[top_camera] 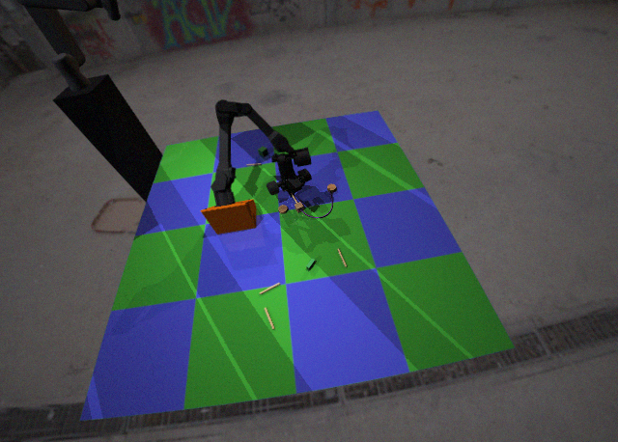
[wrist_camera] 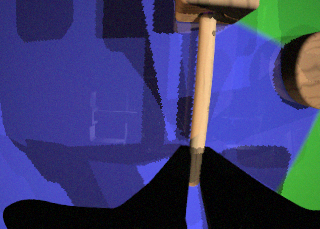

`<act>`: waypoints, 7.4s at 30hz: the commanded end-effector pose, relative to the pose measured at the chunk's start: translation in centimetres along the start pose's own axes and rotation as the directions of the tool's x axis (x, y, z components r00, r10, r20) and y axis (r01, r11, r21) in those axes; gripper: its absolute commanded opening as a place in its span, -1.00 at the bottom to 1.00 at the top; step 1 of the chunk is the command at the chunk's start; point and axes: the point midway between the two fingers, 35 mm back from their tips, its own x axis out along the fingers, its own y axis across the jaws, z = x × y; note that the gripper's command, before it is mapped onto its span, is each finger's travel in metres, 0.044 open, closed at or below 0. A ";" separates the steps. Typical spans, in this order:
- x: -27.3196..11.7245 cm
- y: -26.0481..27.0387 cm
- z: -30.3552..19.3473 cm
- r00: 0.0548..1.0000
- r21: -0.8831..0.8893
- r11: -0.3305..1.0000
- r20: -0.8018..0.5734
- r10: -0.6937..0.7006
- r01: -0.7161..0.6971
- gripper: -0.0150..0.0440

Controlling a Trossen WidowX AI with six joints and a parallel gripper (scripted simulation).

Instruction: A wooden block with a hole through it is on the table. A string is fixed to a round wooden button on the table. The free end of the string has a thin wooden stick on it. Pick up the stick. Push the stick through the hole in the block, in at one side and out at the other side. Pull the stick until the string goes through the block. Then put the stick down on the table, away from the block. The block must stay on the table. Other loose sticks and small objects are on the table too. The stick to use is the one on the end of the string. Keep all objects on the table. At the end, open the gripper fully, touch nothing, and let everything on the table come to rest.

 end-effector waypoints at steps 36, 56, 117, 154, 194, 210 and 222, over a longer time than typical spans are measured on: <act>-0.6 -1.0 -4.2 1.000 -0.065 0.998 0.000 0.009 -0.009 -0.49; 0.5 -1.1 -5.5 1.000 -0.064 0.998 -0.002 0.030 -0.030 -0.49; 0.5 -1.1 -5.5 1.000 -0.064 0.998 -0.002 0.030 -0.030 -0.49; 0.5 -1.1 -5.5 1.000 -0.064 0.998 -0.002 0.030 -0.030 -0.49; -10.2 -1.0 -3.6 0.999 -0.053 0.998 0.019 0.042 -0.041 1.00; -9.9 -0.9 -3.6 0.999 -0.049 0.998 0.021 0.048 -0.047 1.00; -9.9 -0.9 -3.6 0.999 -0.049 0.998 0.021 0.048 -0.047 1.00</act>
